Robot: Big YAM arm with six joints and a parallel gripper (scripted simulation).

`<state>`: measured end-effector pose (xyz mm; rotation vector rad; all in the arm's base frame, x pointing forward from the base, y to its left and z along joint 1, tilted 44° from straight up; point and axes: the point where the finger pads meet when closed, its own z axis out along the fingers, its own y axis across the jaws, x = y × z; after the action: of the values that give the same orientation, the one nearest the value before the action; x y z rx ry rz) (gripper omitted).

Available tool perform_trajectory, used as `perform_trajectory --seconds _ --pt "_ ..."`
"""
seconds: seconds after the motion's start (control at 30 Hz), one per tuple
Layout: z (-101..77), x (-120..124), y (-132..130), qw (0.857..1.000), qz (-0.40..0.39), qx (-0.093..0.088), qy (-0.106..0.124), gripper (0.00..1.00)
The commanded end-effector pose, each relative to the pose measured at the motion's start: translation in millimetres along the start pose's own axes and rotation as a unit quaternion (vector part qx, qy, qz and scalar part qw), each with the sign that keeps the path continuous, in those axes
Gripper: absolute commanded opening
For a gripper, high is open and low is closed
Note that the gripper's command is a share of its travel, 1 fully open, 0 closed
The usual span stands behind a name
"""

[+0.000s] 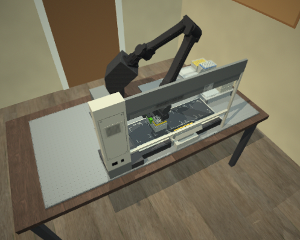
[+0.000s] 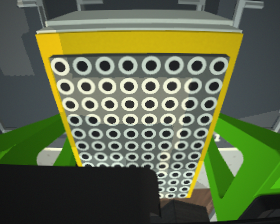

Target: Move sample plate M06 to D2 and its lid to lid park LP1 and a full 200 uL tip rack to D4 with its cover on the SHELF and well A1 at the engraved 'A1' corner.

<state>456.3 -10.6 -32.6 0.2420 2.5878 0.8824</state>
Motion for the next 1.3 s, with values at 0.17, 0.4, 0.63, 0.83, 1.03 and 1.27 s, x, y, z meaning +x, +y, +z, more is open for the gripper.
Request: perform_trajectory --seconds 0.17,0.4,0.63,0.83,1.03,1.27 --pt "11.0 -16.0 3.9 1.0 -0.004 0.0 -0.015 0.0" --pt "5.5 -17.2 -3.6 1.0 0.004 0.002 -0.023 0.0" --pt "5.9 -10.4 -3.9 1.0 0.005 0.003 -0.019 0.0" --pt "5.5 -10.9 -3.6 1.0 0.005 0.003 -0.02 0.0" --pt "6.6 -10.7 -1.5 1.0 0.0 0.002 -0.016 0.0" --pt "6.6 -10.1 -1.6 1.0 0.0 0.002 -0.016 0.0"
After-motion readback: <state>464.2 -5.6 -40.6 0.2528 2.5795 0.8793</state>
